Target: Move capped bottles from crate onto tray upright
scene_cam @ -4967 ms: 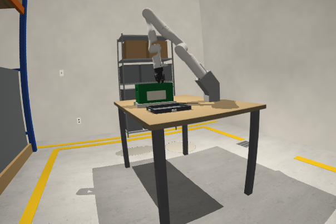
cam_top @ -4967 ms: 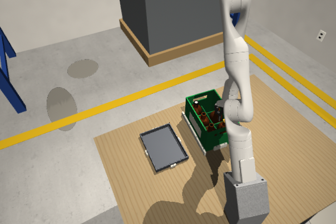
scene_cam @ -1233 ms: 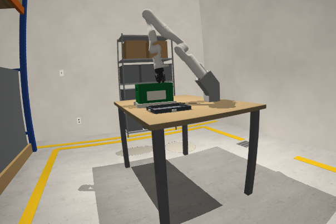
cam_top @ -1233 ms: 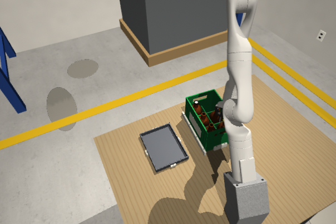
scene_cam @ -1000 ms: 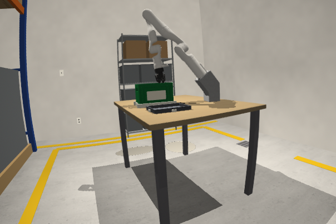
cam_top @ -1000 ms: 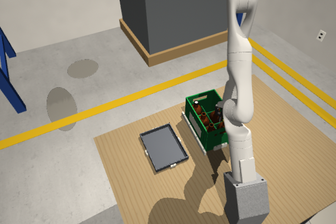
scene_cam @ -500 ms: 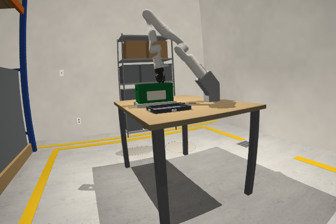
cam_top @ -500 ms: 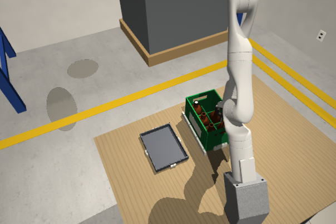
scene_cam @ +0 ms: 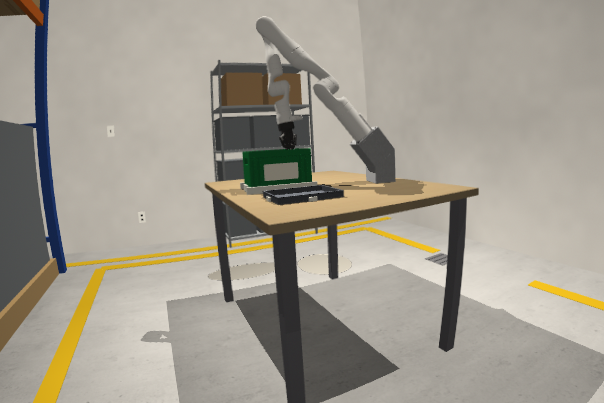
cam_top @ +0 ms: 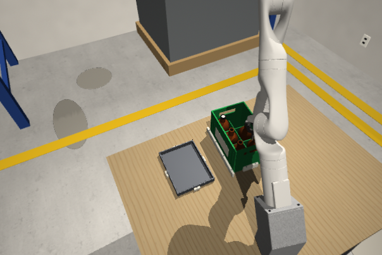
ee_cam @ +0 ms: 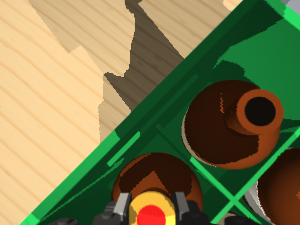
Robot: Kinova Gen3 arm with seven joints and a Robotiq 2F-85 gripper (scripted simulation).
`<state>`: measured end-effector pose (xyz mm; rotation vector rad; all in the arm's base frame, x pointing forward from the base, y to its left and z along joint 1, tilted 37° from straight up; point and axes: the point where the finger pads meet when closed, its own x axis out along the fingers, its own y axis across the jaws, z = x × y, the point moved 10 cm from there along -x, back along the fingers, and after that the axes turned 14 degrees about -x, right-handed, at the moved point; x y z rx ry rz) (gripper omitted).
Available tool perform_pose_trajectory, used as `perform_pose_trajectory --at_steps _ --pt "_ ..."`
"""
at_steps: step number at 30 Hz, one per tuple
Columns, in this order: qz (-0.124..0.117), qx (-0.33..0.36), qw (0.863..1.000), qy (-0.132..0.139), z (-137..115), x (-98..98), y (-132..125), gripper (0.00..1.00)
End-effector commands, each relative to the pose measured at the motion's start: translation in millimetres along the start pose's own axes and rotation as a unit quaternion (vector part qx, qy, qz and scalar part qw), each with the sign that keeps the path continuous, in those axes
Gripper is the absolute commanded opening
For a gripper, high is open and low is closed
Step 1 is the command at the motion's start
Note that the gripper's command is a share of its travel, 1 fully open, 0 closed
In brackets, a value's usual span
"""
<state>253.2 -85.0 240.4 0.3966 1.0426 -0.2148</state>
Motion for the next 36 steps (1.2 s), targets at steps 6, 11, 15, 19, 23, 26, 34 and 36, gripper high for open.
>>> perform_pose_trajectory --at_steps 6,11,15,19,23,26,34,36 --pt "0.0 0.0 1.0 0.0 0.0 0.0 -0.2 0.0" --pt "0.0 0.0 1.0 0.0 0.0 0.0 -0.2 0.0" --pt "0.0 0.0 1.0 0.0 0.0 0.0 -0.2 0.0" --pt "0.0 0.0 1.0 0.0 0.0 -0.1 -0.1 0.0" --pt "0.0 0.0 1.0 0.0 0.0 -0.1 -0.1 0.0" --pt "0.0 0.0 1.0 0.0 0.0 -0.1 -0.1 0.0" --pt "-0.001 0.001 1.0 -0.002 -1.3 -6.7 -0.1 0.0" --pt "-0.001 0.001 1.0 -0.003 -2.6 -13.3 0.0 0.0"
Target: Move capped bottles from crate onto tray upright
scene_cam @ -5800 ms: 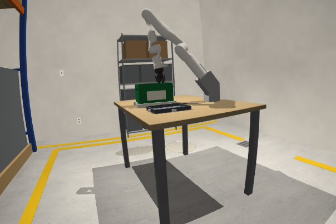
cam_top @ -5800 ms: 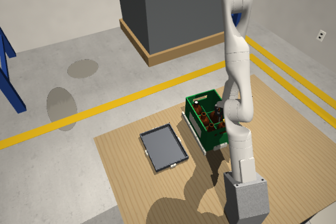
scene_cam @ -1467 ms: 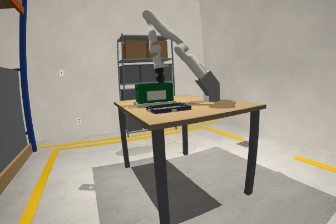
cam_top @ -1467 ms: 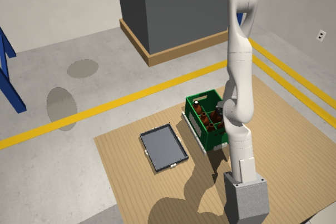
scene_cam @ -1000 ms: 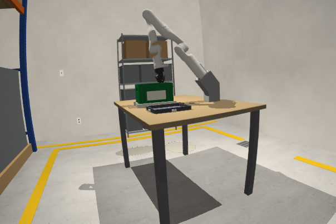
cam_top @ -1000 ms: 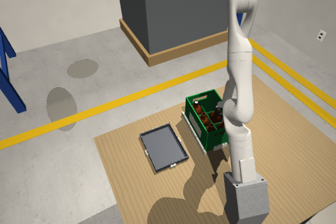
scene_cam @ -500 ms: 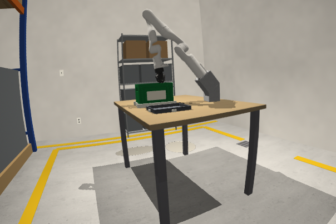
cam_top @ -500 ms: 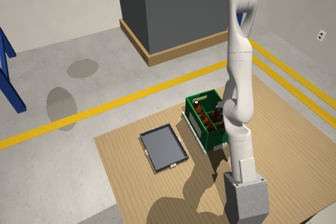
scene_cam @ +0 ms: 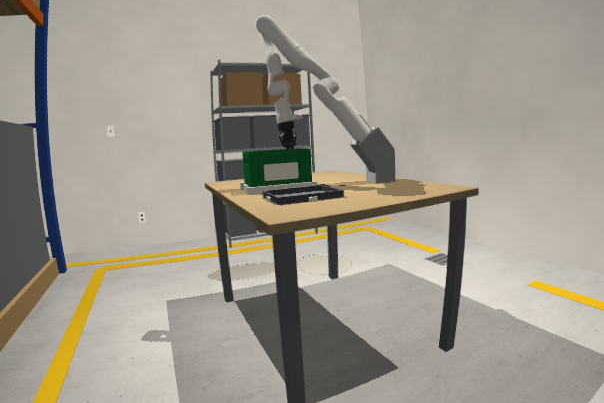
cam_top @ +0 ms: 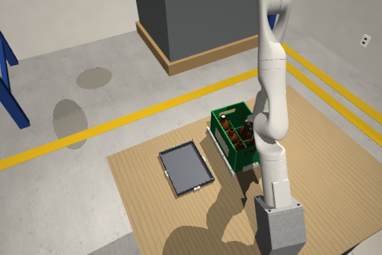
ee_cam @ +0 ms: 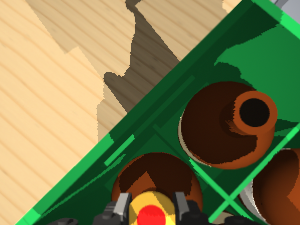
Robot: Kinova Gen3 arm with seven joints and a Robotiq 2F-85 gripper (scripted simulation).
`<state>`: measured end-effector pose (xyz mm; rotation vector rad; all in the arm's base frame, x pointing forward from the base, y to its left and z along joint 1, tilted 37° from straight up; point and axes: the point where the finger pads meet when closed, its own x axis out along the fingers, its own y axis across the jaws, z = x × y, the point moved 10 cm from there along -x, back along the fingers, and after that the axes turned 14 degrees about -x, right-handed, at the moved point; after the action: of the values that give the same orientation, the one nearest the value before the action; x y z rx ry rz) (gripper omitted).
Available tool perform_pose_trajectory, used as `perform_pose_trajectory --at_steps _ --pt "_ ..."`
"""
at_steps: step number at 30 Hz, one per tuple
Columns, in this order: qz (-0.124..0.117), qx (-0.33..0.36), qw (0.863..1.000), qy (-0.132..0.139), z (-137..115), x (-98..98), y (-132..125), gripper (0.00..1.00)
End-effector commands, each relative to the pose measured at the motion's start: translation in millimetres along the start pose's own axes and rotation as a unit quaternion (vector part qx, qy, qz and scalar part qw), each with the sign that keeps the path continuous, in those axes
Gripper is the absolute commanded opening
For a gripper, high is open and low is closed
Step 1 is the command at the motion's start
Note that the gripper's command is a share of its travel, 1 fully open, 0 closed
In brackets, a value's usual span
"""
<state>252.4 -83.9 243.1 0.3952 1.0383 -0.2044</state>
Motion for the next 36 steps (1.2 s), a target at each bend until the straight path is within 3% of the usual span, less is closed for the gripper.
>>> perform_pose_trajectory --at_steps 1,11,13,14,28,31,36 --pt "-0.006 0.004 1.0 -0.003 -3.3 -13.9 -1.2 0.0" --pt "-0.008 0.007 1.0 -0.011 -9.6 -46.8 -0.7 0.0" --pt "-0.008 0.007 1.0 -0.011 -9.6 -46.8 -0.7 0.0" --pt "0.002 0.006 1.0 -0.005 -7.3 -33.7 0.3 0.0" --pt "-0.008 0.007 1.0 -0.011 -13.9 -79.8 -2.2 0.0" --pt "0.0 0.008 1.0 -0.005 -16.2 -73.0 -2.3 0.0" --pt "-0.003 0.008 1.0 -0.007 -16.5 -89.6 -2.3 0.0"
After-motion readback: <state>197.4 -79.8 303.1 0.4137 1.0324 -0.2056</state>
